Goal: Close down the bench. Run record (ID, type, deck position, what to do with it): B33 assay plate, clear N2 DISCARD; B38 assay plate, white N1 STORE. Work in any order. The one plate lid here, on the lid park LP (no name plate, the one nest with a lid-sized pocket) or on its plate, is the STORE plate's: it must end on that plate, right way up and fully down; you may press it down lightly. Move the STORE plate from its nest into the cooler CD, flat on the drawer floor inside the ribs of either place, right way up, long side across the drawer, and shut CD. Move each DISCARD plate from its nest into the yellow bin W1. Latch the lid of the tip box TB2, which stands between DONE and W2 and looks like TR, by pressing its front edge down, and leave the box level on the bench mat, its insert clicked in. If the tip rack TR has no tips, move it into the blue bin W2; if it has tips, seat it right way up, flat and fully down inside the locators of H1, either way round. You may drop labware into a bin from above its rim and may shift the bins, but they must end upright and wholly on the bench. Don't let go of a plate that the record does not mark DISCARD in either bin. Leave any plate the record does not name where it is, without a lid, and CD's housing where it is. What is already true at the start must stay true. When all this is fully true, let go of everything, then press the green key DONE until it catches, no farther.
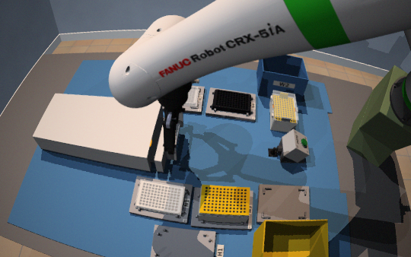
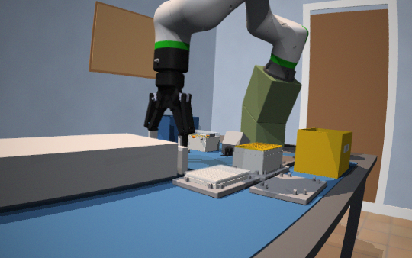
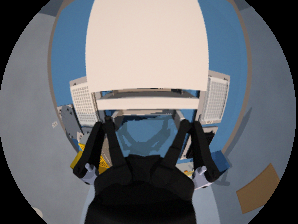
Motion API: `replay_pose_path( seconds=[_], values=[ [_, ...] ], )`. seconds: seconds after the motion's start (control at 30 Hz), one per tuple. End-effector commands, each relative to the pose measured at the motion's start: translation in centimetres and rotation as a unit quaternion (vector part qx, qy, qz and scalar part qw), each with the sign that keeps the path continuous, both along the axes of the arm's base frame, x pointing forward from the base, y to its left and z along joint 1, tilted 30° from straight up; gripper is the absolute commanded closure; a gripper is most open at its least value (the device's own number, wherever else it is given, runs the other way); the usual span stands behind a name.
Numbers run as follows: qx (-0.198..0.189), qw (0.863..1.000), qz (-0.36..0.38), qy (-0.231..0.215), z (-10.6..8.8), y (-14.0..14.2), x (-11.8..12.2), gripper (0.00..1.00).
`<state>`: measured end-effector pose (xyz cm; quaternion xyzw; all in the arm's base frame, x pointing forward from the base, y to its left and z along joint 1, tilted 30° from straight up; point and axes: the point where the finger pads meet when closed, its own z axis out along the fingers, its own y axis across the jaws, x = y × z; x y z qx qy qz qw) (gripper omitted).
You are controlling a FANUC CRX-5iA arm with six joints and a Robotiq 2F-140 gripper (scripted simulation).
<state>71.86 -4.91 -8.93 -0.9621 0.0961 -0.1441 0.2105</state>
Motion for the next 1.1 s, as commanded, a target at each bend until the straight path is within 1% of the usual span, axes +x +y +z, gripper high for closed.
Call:
replay_pose_path(
  seconds=[0.0,0.6,0.63,1.07],
  values=[
    [0.0,1.0,0.0,0.0,0.01,-0.01,0.02,0.37],
    [0.0,1.0,0.0,0.0,0.02,-0.01,0.03,0.45],
    [0.0,1.0,0.0,0.0,0.02,-0.01,0.03,1.0],
    [0.0,1.0,0.0,0.0,0.02,-0.02,0.04,1.0]
  ],
)
